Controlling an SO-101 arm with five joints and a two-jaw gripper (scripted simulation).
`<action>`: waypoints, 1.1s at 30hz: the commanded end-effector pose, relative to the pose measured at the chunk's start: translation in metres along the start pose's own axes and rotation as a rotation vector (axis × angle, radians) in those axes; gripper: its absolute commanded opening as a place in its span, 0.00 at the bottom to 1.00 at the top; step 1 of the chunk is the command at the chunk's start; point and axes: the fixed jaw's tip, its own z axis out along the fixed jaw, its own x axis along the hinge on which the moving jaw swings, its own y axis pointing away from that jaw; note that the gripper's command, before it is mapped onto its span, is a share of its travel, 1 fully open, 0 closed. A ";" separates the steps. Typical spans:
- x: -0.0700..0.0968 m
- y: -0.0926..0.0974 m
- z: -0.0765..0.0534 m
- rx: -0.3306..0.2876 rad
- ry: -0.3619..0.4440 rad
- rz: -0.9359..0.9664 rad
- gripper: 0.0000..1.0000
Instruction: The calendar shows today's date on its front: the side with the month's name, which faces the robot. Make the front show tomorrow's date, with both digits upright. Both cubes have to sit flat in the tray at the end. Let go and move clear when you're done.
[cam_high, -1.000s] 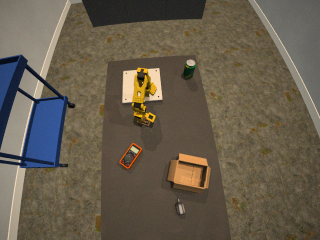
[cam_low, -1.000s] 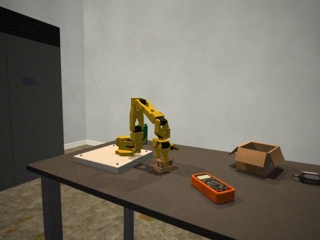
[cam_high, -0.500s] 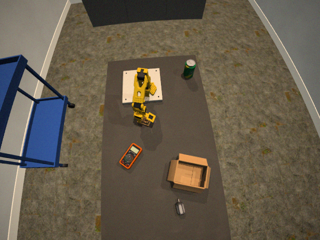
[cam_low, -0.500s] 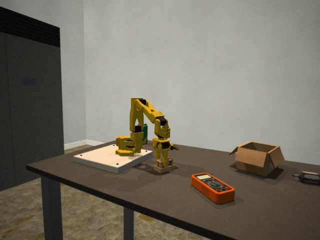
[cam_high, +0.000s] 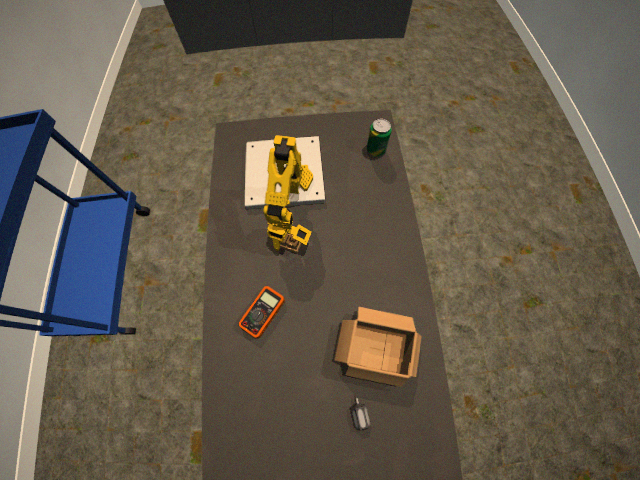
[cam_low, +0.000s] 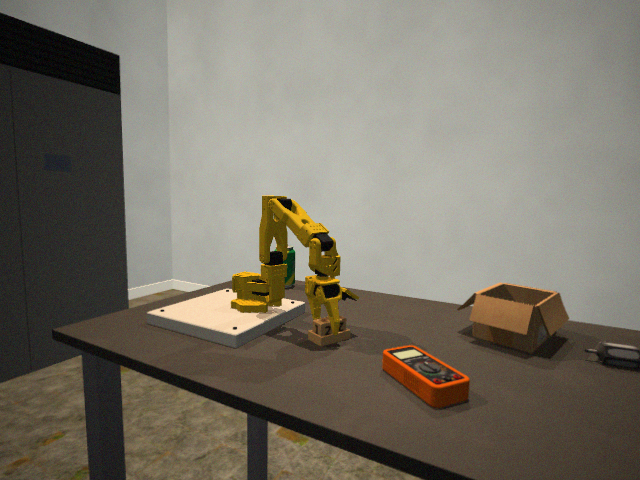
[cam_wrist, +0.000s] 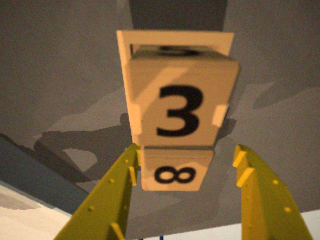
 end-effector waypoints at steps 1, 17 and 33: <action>-0.001 0.005 0.004 -0.025 0.003 -0.010 0.35; -0.001 0.003 -0.002 -0.025 0.003 -0.010 0.36; -0.001 0.003 -0.048 -0.025 0.003 -0.010 0.36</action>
